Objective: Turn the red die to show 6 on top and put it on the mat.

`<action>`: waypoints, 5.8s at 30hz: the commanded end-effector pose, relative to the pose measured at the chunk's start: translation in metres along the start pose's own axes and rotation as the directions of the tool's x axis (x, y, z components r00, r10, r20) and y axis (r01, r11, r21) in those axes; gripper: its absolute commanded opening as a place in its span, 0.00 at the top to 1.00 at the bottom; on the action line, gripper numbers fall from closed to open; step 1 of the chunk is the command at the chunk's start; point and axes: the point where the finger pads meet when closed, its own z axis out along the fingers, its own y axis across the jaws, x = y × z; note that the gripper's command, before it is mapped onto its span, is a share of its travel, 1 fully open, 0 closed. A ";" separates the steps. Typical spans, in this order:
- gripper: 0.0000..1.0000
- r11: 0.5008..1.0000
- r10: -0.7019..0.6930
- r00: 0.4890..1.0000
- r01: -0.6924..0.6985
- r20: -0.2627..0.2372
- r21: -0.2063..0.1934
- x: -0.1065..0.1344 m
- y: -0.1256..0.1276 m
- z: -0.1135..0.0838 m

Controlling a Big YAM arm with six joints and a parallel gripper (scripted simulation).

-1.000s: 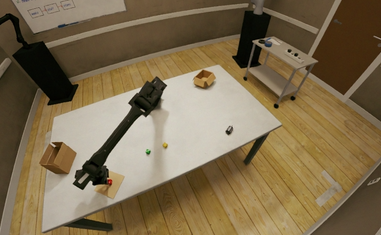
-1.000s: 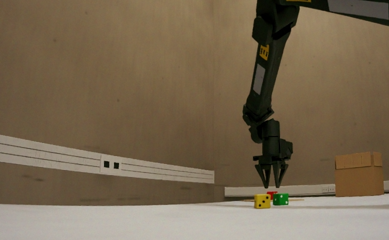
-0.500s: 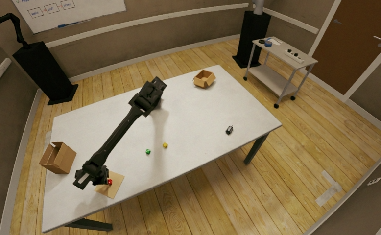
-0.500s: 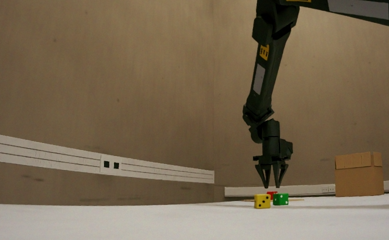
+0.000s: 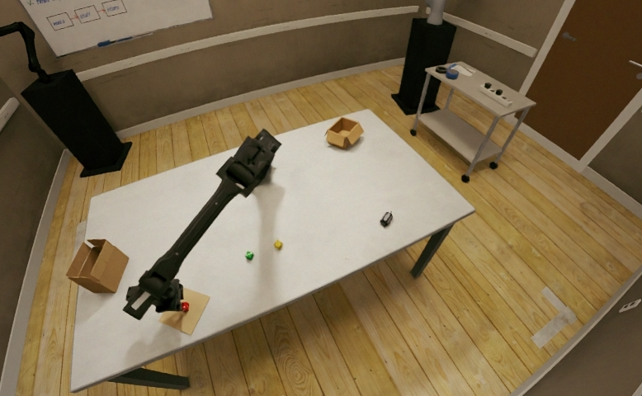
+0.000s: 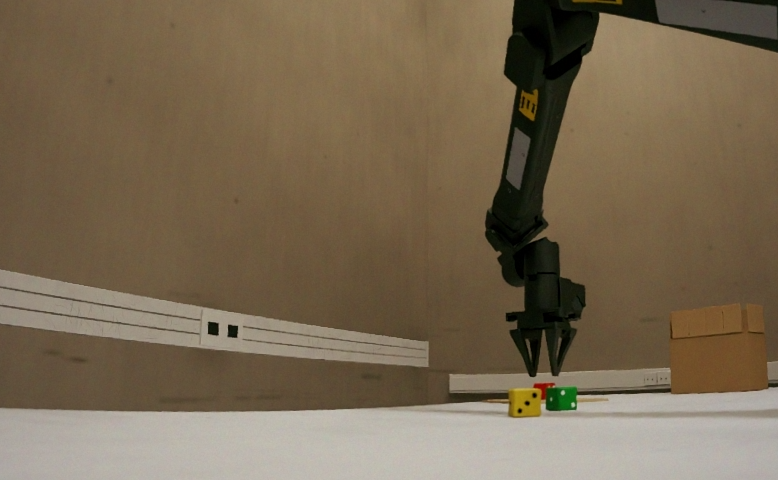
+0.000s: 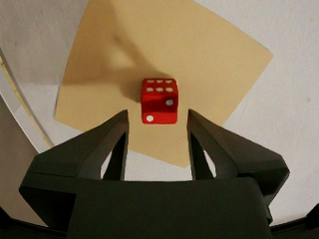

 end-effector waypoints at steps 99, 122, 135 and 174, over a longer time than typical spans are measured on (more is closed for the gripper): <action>0.61 0.999 -0.023 1.000 0.024 0.021 -0.035 0.015 0.027 -0.022; 0.61 0.999 -0.022 1.000 0.023 0.017 -0.029 0.014 0.026 -0.017; 0.61 0.999 -0.022 1.000 0.023 0.017 -0.029 0.014 0.026 -0.017; 0.61 0.999 -0.023 1.000 0.024 0.017 -0.029 0.014 0.026 -0.016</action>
